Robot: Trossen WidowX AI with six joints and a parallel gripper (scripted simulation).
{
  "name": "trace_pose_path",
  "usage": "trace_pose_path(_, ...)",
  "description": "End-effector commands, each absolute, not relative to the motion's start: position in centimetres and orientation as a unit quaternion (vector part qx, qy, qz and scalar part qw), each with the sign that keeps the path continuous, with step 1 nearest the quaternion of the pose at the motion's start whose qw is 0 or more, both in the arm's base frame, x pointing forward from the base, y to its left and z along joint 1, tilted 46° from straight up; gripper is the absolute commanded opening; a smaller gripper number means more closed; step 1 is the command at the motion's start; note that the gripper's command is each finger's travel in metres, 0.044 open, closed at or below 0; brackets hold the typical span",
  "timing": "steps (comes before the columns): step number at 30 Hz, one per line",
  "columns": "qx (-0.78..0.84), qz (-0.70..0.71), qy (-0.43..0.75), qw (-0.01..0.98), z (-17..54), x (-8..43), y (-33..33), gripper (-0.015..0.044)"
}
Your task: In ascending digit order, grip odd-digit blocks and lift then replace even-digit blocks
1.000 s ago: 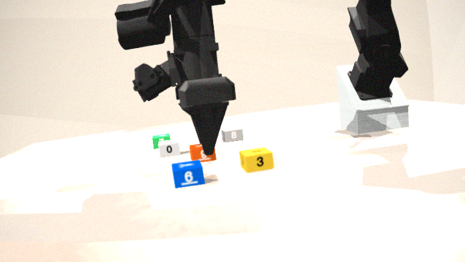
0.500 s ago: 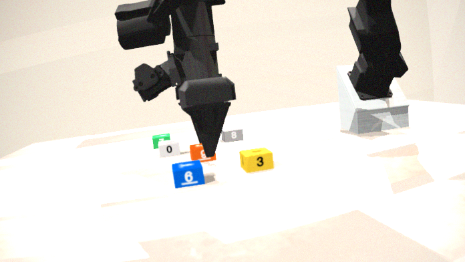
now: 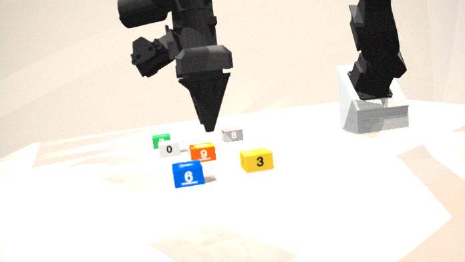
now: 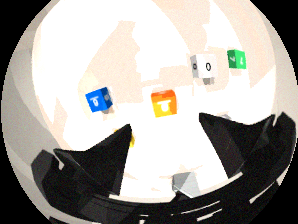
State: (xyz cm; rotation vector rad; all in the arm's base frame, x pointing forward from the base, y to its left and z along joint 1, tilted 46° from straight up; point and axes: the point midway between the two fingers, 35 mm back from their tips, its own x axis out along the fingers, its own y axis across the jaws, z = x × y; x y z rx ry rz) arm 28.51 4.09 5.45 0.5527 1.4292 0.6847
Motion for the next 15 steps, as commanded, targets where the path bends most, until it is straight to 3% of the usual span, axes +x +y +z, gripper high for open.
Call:
trace_pose_path(1, 0.238, 0.305, 0.629, 0.674, 9.7, 28.3, 5.2, 0.04)
trace_pose_path(9, 0.24, 0.307, 0.629, 0.673, 21.7, 22.3, 9.2, 0.04)
trace_pose_path(15, 0.24, 0.307, 0.629, 0.672, 22.3, 21.8, 9.4, 0.04)
